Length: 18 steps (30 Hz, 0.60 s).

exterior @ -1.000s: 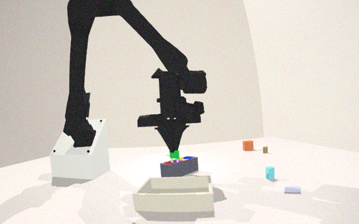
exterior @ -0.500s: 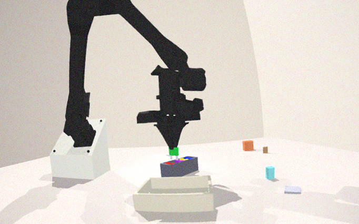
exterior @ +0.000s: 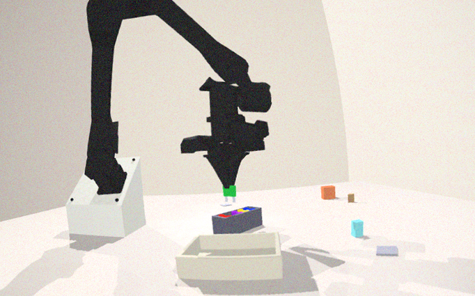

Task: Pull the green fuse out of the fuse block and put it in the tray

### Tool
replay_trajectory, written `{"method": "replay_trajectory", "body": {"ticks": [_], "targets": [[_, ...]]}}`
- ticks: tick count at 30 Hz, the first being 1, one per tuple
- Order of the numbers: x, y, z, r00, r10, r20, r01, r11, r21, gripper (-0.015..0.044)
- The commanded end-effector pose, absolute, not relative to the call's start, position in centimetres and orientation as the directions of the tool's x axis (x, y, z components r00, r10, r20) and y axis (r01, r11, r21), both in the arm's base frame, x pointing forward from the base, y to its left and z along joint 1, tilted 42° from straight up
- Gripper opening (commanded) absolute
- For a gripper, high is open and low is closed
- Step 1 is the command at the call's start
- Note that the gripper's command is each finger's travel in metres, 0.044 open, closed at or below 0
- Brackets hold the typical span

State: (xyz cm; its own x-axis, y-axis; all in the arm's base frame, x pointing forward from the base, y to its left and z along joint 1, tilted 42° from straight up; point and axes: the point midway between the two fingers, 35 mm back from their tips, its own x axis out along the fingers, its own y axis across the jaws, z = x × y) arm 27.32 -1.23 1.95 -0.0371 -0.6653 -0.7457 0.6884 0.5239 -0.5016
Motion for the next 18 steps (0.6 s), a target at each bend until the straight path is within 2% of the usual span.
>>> {"method": "replay_trajectory", "body": {"ticks": [1, 18], "targets": [[27.7, -1.7, 2.7, -0.034, -0.658, -0.753, 0.694, 0.526, -0.492, 0.0], [28.5, -10.2, 10.2, -0.03, -0.654, -0.756, 0.694, 0.53, -0.487, 0.0]]}}
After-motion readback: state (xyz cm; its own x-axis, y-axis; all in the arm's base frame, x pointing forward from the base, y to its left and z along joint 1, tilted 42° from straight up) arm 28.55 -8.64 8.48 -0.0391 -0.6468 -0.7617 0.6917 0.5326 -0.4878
